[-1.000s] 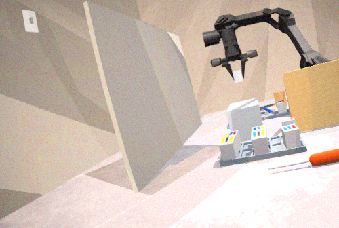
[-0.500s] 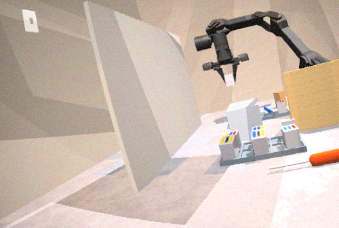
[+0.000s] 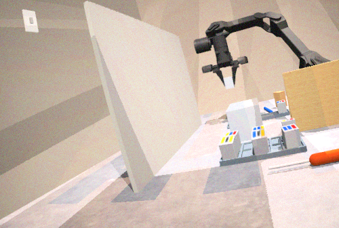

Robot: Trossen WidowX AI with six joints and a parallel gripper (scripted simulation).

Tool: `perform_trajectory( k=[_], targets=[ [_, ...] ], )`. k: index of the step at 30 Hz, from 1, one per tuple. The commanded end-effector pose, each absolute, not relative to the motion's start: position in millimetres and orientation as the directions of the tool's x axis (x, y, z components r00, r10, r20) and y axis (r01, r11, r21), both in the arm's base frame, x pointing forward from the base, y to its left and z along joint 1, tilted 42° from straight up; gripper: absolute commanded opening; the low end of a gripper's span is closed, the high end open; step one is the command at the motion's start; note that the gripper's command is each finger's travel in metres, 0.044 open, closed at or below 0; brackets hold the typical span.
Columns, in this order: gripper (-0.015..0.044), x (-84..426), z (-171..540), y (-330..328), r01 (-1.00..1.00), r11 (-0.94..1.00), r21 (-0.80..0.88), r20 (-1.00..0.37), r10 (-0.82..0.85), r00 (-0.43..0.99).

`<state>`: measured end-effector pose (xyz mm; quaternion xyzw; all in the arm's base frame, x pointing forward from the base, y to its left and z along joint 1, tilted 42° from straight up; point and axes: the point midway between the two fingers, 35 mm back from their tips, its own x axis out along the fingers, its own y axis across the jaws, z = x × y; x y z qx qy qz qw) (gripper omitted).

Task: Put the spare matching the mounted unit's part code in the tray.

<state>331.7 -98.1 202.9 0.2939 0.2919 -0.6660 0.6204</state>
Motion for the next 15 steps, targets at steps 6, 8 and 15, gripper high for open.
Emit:
perform_trajectory(
  k=[6, 8, 15],
  targets=[
    [0.0, 331.7, 196.2, -104.3, 0.998, -0.059, -0.033, -0.751, -0.657, -0.064],
    [0.0, 331.9, 194.9, -105.3, 0.998, -0.059, -0.033, -0.751, -0.657, -0.064],
    [0.0, 332.5, 190.6, -109.1, 0.998, -0.06, -0.033, -0.751, -0.657, -0.065]
  ],
)
